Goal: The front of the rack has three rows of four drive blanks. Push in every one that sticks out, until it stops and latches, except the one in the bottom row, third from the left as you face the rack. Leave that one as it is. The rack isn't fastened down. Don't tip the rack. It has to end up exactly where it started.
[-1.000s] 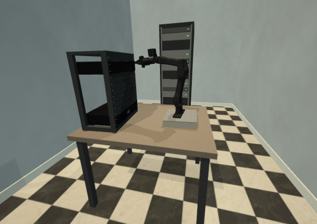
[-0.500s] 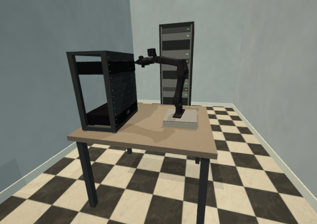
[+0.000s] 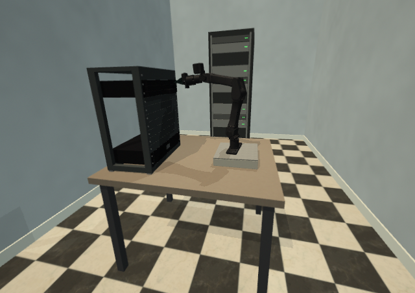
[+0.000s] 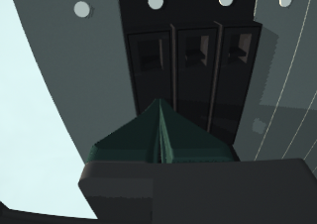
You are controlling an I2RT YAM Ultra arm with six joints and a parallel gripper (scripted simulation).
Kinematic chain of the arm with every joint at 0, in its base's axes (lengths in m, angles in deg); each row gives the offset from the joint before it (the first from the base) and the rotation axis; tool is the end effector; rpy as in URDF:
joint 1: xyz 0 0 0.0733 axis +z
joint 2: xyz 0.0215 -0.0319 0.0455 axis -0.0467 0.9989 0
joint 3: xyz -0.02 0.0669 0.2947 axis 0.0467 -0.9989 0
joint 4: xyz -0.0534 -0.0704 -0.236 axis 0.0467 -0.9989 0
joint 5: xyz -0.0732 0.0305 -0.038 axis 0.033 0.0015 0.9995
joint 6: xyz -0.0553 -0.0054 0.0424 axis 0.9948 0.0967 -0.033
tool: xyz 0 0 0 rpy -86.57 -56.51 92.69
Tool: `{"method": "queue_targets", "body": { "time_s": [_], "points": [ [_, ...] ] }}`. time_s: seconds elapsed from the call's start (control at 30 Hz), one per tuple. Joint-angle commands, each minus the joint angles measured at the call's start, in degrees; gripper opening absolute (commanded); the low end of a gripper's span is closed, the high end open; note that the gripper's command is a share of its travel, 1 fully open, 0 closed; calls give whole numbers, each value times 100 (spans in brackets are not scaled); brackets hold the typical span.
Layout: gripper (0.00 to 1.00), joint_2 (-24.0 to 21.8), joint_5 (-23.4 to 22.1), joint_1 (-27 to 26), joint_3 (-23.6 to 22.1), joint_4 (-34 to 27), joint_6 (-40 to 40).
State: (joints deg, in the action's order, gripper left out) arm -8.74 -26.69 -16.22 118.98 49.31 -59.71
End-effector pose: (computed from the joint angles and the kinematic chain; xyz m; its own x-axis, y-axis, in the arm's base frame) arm 0.2991 -0.0474 0.4965 -0.1720 0.9809 0.0906 0.0923 -0.0755 0.9929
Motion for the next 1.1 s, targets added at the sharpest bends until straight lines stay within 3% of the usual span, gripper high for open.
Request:
{"method": "queue_targets", "body": {
  "time_s": [0.0,1.07],
  "points": [
    [0,50,84,89,359,442,81],
    [0,76,92,97,426,394,83]
  ]
}}
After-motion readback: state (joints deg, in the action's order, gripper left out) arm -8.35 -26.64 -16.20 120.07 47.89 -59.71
